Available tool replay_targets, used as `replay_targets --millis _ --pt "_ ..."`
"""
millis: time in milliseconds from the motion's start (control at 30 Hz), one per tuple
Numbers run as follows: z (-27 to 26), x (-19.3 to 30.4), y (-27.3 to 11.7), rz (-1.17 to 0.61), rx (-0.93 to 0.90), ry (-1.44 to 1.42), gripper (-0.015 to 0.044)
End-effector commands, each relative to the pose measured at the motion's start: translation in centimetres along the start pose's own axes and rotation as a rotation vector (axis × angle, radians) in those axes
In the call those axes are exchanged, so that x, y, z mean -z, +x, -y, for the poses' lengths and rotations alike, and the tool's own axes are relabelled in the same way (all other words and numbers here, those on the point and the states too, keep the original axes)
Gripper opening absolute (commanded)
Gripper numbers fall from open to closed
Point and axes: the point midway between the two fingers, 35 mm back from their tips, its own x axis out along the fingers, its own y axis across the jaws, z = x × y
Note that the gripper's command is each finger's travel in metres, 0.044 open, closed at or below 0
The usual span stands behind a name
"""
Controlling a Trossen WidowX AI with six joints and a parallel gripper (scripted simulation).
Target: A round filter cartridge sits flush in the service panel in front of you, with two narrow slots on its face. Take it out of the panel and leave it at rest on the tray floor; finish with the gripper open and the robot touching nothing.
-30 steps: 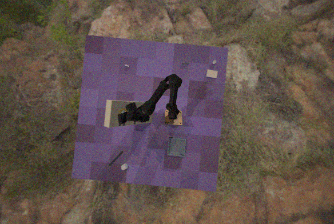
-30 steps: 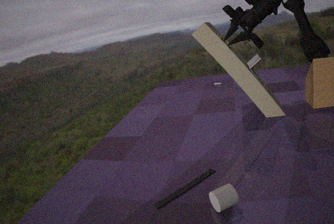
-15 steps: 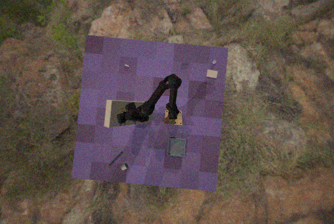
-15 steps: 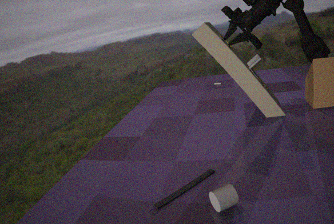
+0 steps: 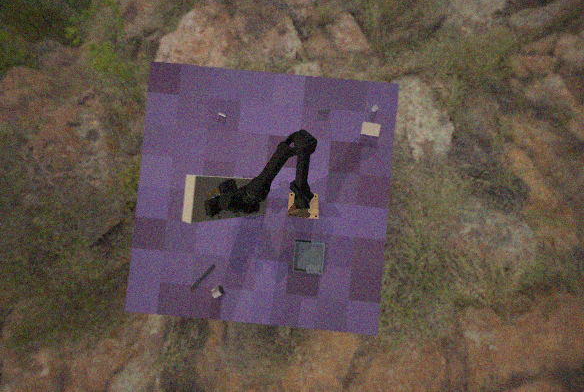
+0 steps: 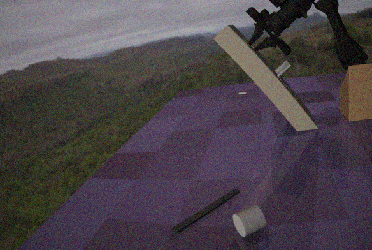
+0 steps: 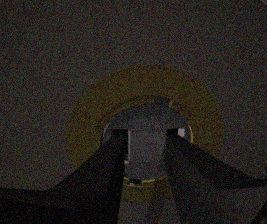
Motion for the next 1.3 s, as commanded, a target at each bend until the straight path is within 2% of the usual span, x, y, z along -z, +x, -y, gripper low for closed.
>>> replay_targets --millis 0,367,667,733,800,1267 --pt "0.20 0.02 0.58 -0.006 0.006 -0.001 0.0101" --pt "0.20 0.02 0.79 -0.005 0.006 -0.001 0.0101" --pt "-0.05 0.02 0.08 0.002 -0.003 -0.004 0.0041" --pt "-0.05 0.02 0.08 0.002 -0.003 -0.004 0.0000" --pt "-0.04 0.02 0.12 0.002 -0.002 -0.009 0.0000" --pt "0.19 0.02 0.86 -0.007 0.005 -0.473 0.0000"
